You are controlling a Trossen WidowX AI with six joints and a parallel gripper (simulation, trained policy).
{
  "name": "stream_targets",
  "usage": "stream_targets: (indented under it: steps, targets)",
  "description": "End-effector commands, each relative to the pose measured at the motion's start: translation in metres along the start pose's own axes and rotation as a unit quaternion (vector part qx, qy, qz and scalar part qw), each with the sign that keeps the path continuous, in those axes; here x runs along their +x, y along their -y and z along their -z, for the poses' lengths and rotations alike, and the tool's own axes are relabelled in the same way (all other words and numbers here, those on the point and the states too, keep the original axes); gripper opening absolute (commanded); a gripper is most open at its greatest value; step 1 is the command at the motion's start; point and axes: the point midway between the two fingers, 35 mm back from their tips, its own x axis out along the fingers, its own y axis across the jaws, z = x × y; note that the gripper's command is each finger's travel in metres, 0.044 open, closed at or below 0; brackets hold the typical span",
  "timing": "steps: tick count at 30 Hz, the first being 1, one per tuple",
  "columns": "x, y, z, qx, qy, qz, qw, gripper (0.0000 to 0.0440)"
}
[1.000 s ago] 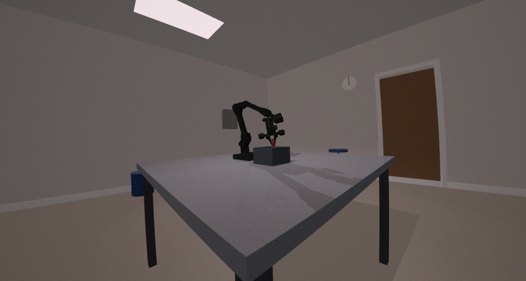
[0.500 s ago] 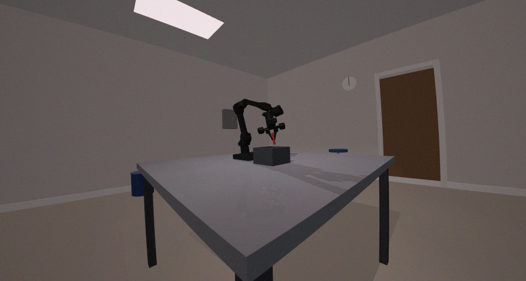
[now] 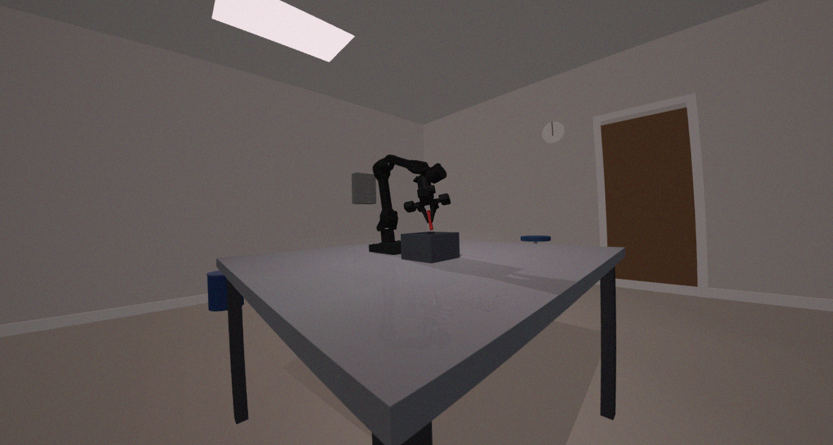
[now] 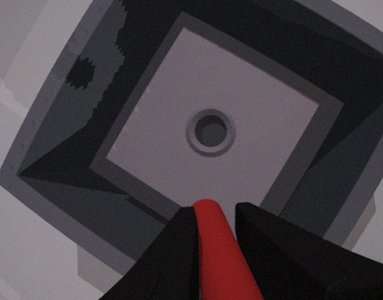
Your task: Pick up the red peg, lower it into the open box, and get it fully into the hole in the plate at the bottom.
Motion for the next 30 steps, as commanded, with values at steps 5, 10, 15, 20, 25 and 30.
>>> stream_targets:
  steps: [5,10,15,20,25,30]
  targets:
    - [0.014,0.000,-0.018,0.015,-0.008,0.003,1.000,0.0005]
    - [0.027,0.001,-0.025,0.023,-0.019,0.010,1.000,0.0008]
    - [0.044,0.003,-0.026,0.024,-0.031,0.019,0.999,0.0010]
    - [0.060,0.006,-0.026,0.015,-0.042,0.031,0.999,0.0103]
    - [0.069,0.006,-0.030,0.002,-0.049,0.044,0.998,0.0142]
    - [0.073,-0.003,-0.044,-0.004,-0.043,0.037,0.998,0.0236]
